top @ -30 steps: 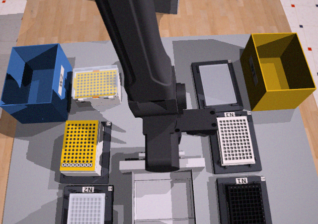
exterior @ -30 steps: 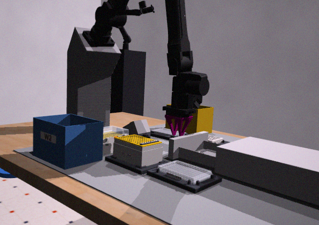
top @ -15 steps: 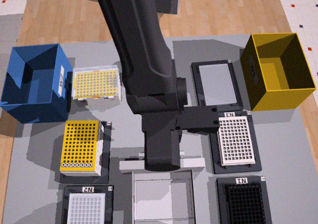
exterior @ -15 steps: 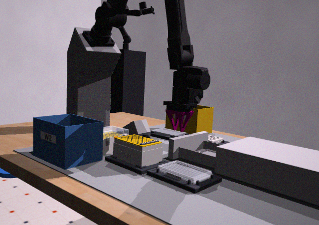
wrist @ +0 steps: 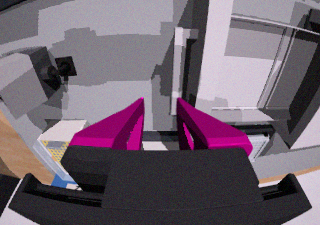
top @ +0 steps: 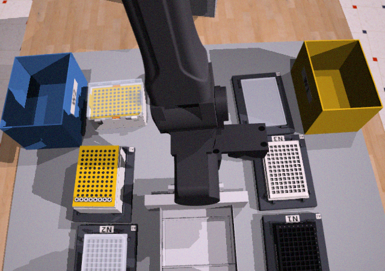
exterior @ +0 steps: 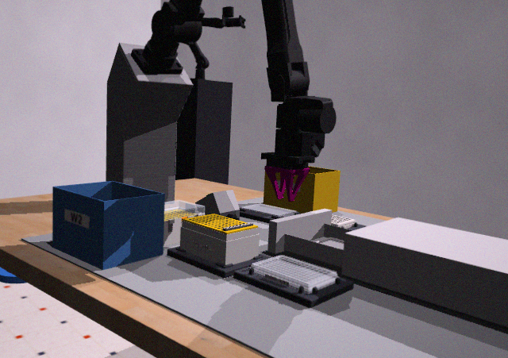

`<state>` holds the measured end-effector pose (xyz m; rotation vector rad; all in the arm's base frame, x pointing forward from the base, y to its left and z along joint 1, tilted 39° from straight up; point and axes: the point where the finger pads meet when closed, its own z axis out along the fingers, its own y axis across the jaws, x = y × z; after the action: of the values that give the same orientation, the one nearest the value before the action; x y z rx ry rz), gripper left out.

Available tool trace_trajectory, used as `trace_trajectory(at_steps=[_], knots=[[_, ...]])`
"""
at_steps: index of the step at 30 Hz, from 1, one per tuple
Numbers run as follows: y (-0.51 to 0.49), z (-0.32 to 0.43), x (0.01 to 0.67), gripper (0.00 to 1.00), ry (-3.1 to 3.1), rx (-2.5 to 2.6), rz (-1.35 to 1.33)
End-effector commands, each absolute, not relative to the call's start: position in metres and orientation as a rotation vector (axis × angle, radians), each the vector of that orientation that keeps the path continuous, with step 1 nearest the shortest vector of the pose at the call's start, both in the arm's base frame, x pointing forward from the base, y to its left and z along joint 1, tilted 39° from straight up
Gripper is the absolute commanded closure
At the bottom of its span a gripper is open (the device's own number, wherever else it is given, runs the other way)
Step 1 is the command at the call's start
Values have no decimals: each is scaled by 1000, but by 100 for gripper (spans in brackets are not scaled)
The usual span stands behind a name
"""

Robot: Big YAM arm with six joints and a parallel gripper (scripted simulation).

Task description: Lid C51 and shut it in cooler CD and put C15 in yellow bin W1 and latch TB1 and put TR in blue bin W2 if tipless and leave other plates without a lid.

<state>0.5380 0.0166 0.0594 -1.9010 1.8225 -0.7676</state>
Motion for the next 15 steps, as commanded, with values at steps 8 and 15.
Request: trace_trajectory(at_steps=[8, 15], knots=[[24, 79, 525, 70, 1816, -1888, -765], [24, 84, 521, 70, 1816, -1888, -765]])
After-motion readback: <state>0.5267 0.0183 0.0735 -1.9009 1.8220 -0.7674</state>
